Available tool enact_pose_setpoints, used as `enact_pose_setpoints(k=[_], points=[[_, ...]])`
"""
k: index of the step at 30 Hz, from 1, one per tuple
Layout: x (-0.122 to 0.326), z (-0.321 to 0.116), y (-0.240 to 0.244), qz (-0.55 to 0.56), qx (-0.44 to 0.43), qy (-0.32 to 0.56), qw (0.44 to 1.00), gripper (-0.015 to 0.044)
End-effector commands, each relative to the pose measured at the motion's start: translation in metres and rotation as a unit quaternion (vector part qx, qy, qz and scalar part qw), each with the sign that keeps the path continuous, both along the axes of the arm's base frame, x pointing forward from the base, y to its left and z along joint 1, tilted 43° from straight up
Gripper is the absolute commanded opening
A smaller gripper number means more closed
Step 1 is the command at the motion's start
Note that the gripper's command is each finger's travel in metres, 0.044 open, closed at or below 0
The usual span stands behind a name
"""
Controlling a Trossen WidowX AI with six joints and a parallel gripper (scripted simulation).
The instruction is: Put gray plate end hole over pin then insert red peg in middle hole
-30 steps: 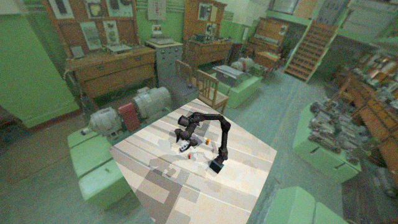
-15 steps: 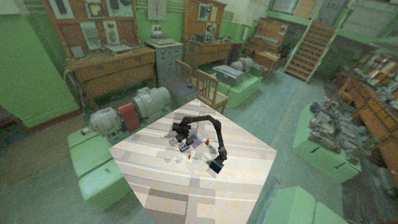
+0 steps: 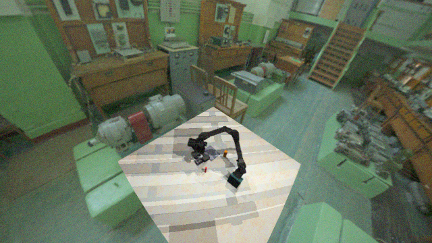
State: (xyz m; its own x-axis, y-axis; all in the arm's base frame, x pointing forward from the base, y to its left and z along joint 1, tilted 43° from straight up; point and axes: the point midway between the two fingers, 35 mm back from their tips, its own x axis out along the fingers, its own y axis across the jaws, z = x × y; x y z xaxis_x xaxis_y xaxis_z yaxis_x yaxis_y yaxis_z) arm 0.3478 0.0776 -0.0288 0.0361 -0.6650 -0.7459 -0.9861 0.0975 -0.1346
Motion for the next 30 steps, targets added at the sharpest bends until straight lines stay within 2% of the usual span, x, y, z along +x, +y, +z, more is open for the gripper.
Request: enact_pose_setpoints(k=[1,30], points=[[-0.001,-0.007,-0.01,0.004,-0.002,-0.002,1.0,0.044],[0.001,-0.038,-0.037,0.003,-0.003,-0.003,1.0,0.044]])
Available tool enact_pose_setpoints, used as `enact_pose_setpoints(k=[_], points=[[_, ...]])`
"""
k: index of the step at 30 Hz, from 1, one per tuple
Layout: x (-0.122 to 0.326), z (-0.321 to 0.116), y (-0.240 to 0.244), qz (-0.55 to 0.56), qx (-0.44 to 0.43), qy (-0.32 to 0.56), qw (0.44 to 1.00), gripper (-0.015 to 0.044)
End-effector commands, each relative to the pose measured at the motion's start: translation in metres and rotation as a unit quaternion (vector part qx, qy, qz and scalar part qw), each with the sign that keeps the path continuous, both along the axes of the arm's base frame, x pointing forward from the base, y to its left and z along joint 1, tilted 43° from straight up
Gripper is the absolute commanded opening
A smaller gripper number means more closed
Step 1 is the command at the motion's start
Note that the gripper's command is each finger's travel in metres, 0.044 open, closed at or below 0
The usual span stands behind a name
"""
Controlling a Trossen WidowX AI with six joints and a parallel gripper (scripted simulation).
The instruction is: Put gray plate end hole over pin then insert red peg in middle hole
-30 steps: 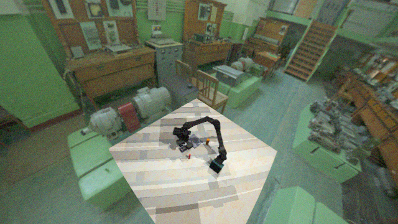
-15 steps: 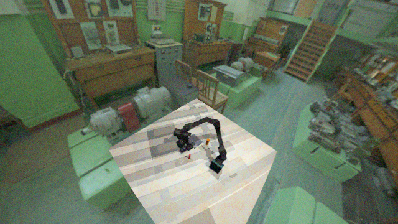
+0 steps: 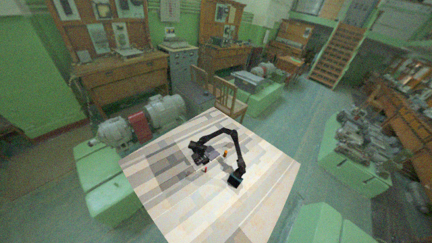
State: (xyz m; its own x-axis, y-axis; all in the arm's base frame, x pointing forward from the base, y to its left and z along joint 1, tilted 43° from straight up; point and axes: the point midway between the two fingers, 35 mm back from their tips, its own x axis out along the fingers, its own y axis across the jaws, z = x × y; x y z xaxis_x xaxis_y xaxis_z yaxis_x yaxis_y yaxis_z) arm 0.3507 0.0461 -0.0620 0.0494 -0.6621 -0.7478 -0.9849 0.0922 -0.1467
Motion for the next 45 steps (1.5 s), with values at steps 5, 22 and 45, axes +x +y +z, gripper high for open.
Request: enact_pose_setpoints(k=[5,22,45], points=[[-0.002,-0.01,-0.012,0.001,-0.005,0.003,1.0,0.044],[-0.002,-0.019,-0.02,0.001,-0.006,0.004,1.0,0.023],[-0.001,-0.014,-0.015,0.002,-0.005,0.004,1.0,0.0]])
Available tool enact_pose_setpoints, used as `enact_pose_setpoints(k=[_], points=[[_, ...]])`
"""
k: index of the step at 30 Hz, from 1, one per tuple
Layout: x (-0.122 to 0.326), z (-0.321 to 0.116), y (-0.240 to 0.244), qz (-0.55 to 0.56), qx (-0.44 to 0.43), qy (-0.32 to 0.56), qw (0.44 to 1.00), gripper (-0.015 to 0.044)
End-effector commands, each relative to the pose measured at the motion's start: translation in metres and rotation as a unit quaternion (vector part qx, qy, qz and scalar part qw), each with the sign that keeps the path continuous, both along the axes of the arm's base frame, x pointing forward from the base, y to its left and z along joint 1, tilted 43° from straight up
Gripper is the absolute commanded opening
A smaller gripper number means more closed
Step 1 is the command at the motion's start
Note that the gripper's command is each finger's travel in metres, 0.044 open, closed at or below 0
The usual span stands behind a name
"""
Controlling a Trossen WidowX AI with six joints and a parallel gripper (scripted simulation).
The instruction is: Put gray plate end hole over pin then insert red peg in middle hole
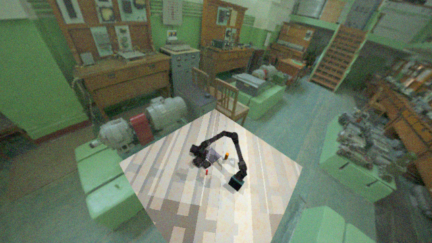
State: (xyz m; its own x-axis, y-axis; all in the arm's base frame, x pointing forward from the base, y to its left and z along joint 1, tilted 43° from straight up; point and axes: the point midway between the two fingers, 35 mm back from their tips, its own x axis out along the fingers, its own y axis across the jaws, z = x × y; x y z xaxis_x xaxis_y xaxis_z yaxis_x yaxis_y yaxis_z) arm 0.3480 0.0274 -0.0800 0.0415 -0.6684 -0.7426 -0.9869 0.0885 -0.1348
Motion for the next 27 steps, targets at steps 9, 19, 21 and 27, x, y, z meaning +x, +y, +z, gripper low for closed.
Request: enact_pose_setpoints(k=[9,19,21,27], points=[[0.004,0.024,0.024,0.001,0.002,-0.003,1.0,0.0],[0.003,0.047,0.045,0.001,0.003,-0.003,1.0,0.0],[0.002,0.052,0.049,0.001,0.003,-0.003,1.0,0.0],[0.0,0.066,0.061,0.001,0.003,-0.003,1.0,0.0]])
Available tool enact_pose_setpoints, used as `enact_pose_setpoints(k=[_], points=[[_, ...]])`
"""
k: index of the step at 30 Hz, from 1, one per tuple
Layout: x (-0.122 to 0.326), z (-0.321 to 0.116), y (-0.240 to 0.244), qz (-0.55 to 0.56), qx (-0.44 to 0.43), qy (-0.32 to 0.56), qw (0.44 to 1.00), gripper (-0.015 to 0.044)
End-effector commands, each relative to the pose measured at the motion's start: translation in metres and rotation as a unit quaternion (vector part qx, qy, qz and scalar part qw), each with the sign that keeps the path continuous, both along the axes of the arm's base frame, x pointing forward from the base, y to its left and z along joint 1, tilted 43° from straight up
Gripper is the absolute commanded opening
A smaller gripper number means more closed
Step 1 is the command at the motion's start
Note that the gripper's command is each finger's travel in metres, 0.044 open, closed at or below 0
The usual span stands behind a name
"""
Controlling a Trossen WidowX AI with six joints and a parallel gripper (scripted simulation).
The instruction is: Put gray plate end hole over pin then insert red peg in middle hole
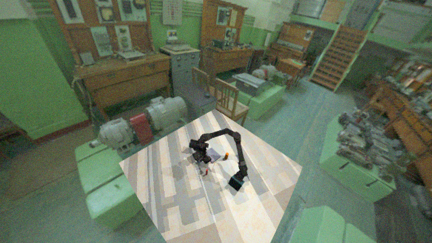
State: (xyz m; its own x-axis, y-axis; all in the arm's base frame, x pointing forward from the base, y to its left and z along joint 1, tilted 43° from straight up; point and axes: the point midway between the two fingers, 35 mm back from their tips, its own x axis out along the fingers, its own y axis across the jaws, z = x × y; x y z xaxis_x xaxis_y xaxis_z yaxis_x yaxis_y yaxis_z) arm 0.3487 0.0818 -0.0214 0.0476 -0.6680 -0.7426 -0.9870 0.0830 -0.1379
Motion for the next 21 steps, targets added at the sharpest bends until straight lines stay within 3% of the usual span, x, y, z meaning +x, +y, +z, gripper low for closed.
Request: enact_pose_setpoints(k=[1,14,21], points=[[-0.001,0.01,0.009,-0.002,0.003,-0.001,1.0,0.0],[-0.009,0.042,0.032,-0.003,0.001,0.0,1.0,0.0],[-0.006,0.045,0.019,-0.006,0.004,-0.003,1.0,0.0]])
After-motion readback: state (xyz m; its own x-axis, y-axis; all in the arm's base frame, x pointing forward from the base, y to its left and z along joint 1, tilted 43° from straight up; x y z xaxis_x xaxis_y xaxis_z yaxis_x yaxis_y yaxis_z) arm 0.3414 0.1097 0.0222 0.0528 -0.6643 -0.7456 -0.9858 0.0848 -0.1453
